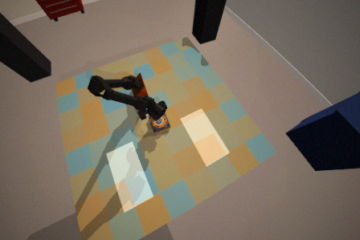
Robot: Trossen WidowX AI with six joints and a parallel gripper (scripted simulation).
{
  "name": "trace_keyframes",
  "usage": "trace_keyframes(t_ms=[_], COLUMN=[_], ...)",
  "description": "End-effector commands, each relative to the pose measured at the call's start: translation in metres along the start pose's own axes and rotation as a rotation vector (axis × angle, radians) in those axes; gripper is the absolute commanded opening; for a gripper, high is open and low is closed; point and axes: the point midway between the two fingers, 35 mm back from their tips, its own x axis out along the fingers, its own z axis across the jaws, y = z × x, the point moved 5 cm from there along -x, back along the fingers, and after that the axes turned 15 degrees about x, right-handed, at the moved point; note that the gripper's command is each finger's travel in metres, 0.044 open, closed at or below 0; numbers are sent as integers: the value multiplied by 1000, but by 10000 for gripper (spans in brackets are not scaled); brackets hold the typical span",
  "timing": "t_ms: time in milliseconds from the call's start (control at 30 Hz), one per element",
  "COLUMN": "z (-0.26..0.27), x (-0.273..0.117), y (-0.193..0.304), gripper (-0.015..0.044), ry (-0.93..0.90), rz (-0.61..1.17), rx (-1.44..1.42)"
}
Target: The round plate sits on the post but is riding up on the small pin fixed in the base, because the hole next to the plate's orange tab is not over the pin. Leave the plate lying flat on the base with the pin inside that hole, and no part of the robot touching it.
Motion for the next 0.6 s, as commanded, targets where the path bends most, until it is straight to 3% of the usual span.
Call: trace_keyframes(t_ms=[0,567], z=[-6,-20], x=[1,0], y=[-4,-21], gripper=[0,0], ry=[6,7], rz=[-6,-7], rx=[1,1])
